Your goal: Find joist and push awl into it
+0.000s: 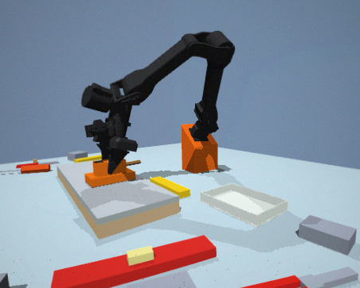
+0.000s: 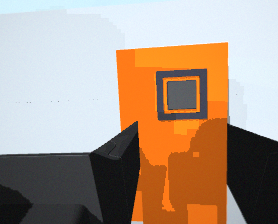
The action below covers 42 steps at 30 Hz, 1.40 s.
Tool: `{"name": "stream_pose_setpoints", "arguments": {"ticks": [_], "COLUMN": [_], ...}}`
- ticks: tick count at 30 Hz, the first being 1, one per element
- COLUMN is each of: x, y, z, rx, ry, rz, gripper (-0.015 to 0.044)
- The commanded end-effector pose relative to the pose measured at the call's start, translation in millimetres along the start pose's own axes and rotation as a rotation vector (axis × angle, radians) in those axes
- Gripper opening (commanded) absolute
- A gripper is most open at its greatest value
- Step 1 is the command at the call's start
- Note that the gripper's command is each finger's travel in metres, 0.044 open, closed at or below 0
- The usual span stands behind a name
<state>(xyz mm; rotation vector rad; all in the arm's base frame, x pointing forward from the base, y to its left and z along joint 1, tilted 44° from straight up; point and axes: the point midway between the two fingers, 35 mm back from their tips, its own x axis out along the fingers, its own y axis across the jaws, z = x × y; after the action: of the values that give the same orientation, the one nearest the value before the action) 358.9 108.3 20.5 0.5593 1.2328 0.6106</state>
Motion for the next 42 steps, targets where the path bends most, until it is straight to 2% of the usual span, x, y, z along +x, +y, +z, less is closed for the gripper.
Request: {"name": "stream_pose_setpoints", "arguments": {"ticks": [1,37,42], "x": [0,-1,-1], "y": [18,149,154], "z": [-2,0,0], "rx": [0.006,0.007,0.007], "ry": [0.002,0.001,0.001], "rz": [0.0,0.006,0.006], "gripper": [0.0,0.0,0.0]}}
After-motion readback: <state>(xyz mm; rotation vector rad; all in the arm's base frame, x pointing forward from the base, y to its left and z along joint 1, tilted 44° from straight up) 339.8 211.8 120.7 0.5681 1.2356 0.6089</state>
